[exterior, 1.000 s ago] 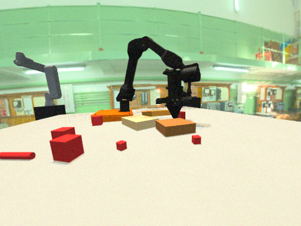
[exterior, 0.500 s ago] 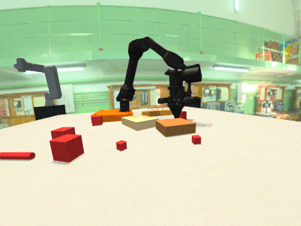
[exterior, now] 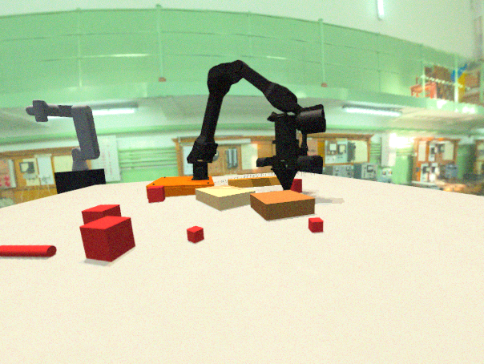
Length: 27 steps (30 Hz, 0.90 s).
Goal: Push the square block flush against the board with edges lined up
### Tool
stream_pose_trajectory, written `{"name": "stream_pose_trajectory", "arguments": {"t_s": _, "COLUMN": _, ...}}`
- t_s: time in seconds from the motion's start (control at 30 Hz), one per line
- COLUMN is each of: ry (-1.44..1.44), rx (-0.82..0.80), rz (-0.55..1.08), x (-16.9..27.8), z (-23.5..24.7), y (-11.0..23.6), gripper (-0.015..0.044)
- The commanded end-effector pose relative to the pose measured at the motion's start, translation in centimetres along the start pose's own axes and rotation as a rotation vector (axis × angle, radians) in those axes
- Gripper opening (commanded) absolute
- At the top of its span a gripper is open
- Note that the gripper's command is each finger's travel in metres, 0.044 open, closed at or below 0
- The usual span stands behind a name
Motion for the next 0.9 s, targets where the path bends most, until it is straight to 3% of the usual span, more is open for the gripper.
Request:
{"name": "stream_pose_trajectory", "arguments": {"t_s": 0.0, "ry": -0.004, "rx": -0.001, "rz": 0.001, "x": -0.3, "z": 0.1, "y": 0.0, "gripper": 0.0}}
{"name": "stream_pose_trajectory", "arguments": {"t_s": 0.87, "ry": -0.004, "rx": -0.001, "rz": 0.003, "x": 1.7, "z": -0.1, "y": 0.0, "gripper": 0.0}}
Point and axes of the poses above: the point midway between the two fingers, 35 mm back from their tips, its own y axis back along the fingers, its own z axis across the jaws, x = y × z, the point moved 7 cm from there along y, back along the fingers, and after that the axes turned 4 degrees about -y, right-handed, at the moved point
